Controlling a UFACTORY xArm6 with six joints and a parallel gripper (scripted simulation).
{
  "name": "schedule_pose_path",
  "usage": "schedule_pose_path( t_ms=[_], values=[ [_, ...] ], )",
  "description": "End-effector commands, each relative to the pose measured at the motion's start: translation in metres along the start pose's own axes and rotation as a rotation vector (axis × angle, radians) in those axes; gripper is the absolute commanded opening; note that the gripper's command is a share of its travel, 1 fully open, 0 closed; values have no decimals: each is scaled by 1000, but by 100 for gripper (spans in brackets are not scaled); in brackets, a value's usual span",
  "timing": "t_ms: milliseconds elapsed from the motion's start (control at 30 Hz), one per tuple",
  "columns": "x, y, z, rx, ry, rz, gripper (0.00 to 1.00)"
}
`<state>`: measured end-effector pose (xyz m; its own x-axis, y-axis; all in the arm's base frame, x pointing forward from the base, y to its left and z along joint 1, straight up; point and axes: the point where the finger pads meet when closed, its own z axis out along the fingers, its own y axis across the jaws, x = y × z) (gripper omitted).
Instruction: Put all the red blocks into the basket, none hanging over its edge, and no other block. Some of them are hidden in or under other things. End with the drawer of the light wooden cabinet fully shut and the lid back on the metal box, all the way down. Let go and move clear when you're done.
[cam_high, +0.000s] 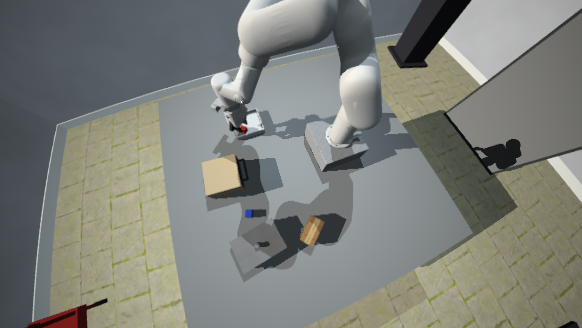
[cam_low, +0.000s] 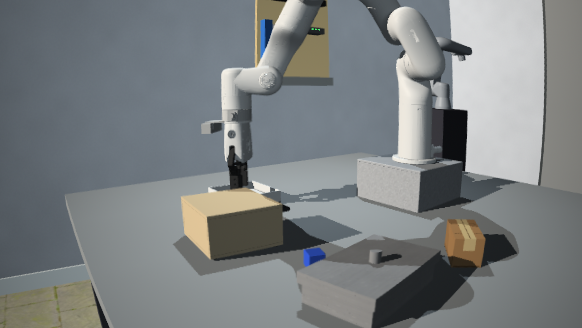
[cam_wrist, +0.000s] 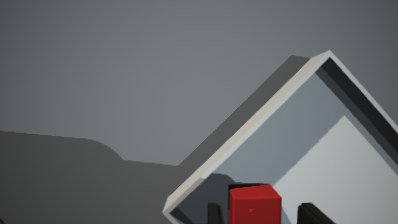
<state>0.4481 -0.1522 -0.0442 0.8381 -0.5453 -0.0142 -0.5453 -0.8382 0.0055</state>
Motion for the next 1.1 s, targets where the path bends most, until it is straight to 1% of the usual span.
schedule_pose_path(
  t_ms=[0, 300, 367, 533, 700, 867, 1067],
  values=[
    [2, -1, -16, 2, 7, 0, 50],
    [2, -1, -61, 2, 7, 0, 50],
    [2, -1, -61, 2, 7, 0, 50],
    [2, -1, -85, 2, 7, 0, 50],
    [2, 0, -104, 2, 7, 0, 50],
    [2, 0, -117, 2, 7, 0, 50],
    [2, 0, -123, 2, 7, 0, 50]
  ],
)
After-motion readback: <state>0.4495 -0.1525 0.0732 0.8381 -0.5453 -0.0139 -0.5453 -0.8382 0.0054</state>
